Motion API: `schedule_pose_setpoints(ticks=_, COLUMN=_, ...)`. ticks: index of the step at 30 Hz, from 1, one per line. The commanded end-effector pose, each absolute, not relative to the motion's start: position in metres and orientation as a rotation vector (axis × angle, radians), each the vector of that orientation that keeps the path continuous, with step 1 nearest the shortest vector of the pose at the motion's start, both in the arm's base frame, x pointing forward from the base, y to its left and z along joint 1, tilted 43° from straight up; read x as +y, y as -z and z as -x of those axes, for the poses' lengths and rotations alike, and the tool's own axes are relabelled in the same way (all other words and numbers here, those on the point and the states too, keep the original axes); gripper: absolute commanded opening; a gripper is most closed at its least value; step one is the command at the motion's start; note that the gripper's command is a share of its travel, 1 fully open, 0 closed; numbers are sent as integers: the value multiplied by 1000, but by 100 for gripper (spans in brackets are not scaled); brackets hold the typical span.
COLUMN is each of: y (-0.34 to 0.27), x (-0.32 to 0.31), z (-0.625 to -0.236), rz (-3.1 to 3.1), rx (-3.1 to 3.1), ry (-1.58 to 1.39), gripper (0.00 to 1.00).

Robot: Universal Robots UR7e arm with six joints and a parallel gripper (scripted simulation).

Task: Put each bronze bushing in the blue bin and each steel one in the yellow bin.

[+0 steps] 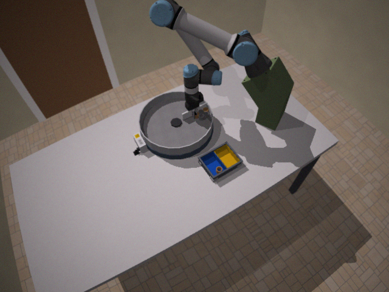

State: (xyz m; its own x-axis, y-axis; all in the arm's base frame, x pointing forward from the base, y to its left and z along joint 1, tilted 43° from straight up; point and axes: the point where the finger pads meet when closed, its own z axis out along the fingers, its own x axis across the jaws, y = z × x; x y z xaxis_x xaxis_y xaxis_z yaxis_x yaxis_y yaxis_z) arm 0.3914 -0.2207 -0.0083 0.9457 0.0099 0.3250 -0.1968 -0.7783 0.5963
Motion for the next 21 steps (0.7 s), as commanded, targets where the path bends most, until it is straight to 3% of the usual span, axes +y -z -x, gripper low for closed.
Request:
schedule_pose_setpoints(ticks=1, y=8, x=-221, z=-392, rz=-2432, rx=-131, ry=-412, gripper=0)
schedule_pose_setpoints(ticks=21, y=4, x=-217, z=-390, rz=-2432, rx=-131, ry=-410, gripper=0)
